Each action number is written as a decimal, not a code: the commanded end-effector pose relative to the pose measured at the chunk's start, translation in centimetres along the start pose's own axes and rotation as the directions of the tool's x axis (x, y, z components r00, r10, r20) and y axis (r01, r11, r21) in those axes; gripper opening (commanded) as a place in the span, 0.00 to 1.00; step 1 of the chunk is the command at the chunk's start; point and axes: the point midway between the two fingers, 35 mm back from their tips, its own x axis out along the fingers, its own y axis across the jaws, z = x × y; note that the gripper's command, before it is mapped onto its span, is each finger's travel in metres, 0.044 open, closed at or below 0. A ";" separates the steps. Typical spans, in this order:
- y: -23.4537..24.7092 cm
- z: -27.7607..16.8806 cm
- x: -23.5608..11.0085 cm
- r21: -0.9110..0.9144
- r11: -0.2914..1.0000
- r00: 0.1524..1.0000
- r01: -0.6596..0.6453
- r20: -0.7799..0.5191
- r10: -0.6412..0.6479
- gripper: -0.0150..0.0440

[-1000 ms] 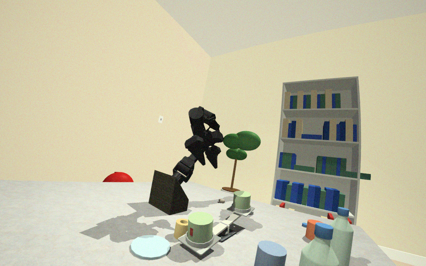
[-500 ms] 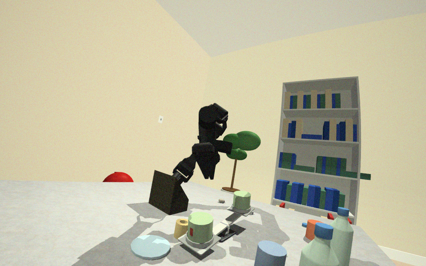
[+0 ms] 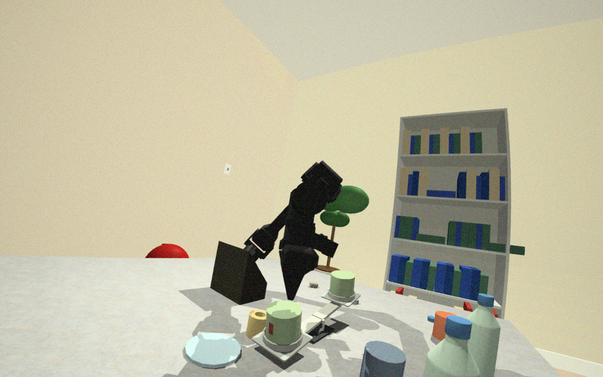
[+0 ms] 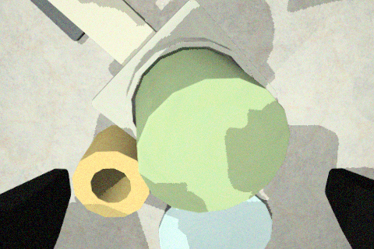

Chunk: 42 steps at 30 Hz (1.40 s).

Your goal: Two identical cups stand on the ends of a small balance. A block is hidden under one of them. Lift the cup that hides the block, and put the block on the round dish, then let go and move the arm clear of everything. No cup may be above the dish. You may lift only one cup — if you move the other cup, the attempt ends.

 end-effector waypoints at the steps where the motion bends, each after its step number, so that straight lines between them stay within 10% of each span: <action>1: -0.6 -0.1 0.2 -0.024 1.000 1.000 -0.002 -0.013 0.002 1.00; 42: -0.5 -0.1 6.2 -0.025 1.000 1.000 -0.003 -0.011 0.003 1.00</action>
